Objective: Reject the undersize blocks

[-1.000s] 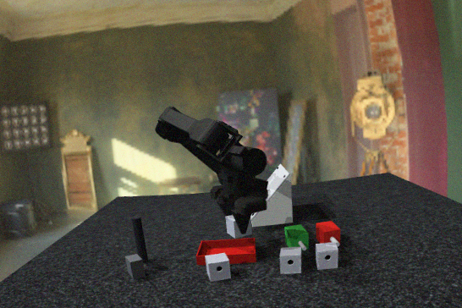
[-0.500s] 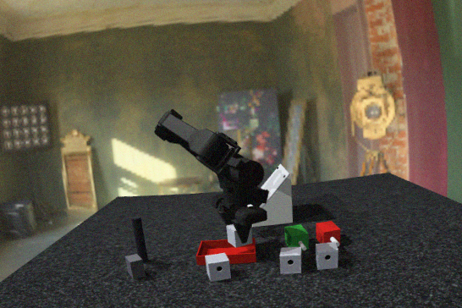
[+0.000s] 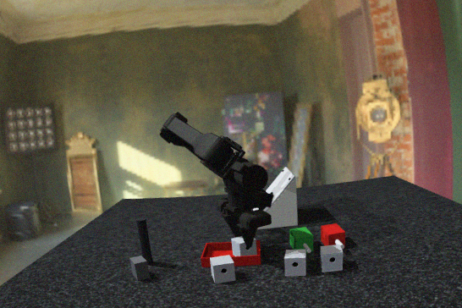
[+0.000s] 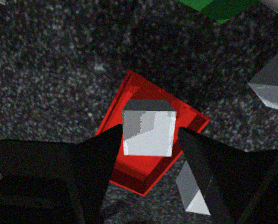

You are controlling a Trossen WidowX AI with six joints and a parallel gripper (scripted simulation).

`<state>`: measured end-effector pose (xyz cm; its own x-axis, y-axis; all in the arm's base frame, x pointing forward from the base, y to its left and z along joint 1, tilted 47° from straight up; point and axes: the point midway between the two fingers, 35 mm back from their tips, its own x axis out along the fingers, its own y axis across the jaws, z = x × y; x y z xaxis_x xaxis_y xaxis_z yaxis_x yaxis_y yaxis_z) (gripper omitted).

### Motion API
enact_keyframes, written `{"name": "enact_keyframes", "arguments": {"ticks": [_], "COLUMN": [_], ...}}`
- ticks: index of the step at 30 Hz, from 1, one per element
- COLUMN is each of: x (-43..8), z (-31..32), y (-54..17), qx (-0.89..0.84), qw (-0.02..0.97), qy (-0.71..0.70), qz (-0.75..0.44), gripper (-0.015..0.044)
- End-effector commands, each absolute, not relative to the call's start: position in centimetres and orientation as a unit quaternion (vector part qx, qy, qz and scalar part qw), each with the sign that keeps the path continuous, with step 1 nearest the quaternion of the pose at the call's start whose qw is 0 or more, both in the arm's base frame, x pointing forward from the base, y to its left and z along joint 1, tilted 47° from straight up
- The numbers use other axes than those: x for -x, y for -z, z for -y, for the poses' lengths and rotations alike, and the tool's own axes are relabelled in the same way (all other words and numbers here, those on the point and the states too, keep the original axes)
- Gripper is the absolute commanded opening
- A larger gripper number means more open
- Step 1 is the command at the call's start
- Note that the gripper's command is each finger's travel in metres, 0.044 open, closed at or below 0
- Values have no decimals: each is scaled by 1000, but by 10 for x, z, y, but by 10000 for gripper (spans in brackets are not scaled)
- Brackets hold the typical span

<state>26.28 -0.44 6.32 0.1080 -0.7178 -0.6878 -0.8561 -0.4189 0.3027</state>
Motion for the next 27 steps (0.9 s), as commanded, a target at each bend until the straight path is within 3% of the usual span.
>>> {"name": "enact_keyframes", "arguments": {"ticks": [1, 4, 8, 13, 21, 27], "x": [-263, -259, -259, -293, -352, -355], "z": [-5, -30, -26, -55, -119, -124], "y": [-70, -93, -88, -77, -27, -20], "qx": [743, 748, 749, 738, 689, 683], "qw": [87, 86, 82, 154, 309, 322], "qy": [-402, -400, -401, -350, -226, -215], "qz": [-528, -522, -522, -556, -616, -620], "gripper": [368, 440, 440, 325, 325, 325]}}
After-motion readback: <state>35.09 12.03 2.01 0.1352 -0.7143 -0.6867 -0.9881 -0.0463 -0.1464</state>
